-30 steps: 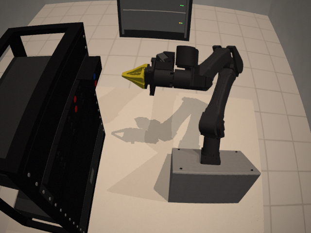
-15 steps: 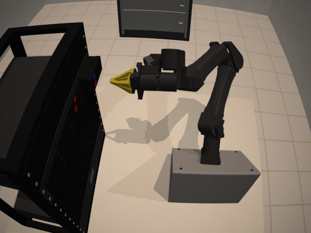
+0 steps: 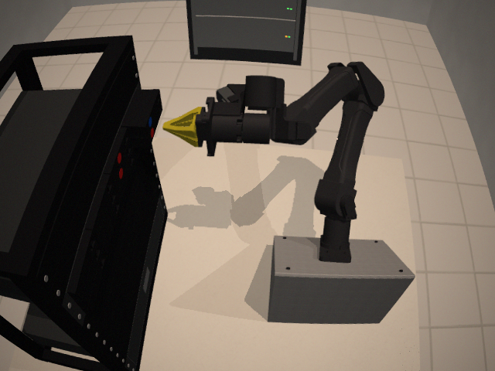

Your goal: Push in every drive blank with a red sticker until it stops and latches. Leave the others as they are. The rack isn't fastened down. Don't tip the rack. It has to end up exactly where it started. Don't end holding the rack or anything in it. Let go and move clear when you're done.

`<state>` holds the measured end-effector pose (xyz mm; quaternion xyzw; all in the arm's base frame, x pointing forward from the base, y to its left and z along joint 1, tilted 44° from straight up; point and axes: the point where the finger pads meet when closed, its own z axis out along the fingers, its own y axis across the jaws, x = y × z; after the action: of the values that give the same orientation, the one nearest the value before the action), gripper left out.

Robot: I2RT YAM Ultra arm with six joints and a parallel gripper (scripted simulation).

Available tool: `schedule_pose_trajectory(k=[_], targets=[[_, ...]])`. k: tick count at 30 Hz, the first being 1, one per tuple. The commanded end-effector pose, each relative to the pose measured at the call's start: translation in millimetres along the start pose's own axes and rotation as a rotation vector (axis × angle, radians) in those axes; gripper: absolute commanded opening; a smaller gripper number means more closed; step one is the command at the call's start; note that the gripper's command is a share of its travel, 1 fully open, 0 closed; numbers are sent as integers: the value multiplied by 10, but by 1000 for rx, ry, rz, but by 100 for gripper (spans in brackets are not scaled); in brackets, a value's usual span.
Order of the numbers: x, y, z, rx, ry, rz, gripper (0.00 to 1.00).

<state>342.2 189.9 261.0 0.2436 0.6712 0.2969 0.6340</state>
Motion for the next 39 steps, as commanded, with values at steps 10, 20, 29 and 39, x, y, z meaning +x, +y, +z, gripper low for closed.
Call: schedule_pose_trajectory(k=[10, 20, 29, 39], targets=[[-10, 236, 36, -55, 7, 26, 0], [11, 241, 47, -49, 14, 18, 0], [25, 306, 93, -48, 15, 17, 0], [-26, 334, 73, -56, 7, 27, 0]])
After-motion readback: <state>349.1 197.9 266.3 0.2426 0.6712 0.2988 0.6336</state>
